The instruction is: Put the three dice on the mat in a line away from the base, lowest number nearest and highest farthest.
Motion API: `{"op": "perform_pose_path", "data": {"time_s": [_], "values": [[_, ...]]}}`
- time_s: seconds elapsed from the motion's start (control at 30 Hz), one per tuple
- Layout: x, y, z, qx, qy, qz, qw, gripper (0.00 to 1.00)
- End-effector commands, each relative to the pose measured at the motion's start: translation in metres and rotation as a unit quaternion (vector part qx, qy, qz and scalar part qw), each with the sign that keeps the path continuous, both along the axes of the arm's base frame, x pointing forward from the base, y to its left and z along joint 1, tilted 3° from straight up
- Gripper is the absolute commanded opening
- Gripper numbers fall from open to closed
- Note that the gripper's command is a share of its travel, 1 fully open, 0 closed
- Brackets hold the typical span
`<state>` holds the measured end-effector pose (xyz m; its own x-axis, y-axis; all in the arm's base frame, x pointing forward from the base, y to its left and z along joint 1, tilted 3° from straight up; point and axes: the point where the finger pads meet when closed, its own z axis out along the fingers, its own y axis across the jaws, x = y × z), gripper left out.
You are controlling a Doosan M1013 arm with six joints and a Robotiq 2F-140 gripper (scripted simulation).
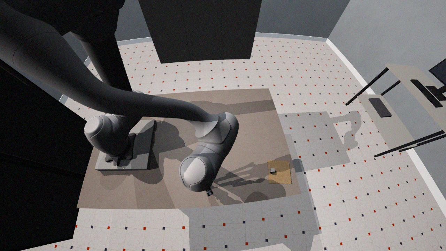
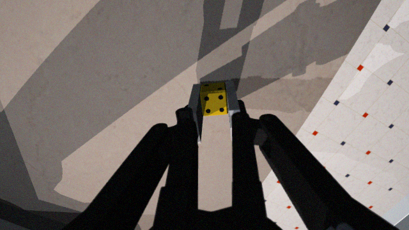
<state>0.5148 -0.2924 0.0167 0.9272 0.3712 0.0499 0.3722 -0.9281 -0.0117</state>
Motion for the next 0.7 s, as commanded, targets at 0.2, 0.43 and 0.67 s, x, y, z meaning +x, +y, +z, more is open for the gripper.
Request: {"op": "perform_pose_path", "data": {"time_s": [0.2,0.43,0.67], "values": [[-0.002,-0.002,0.049,0.0,-0.001,0.0,1.0,0.21],[-0.003,-0.003,0.09,0.0,-0.001,0.0,1.0,0.21],[-0.004,-0.003,0.095,0.0,-0.001,0.0,1.0,0.21]]}}
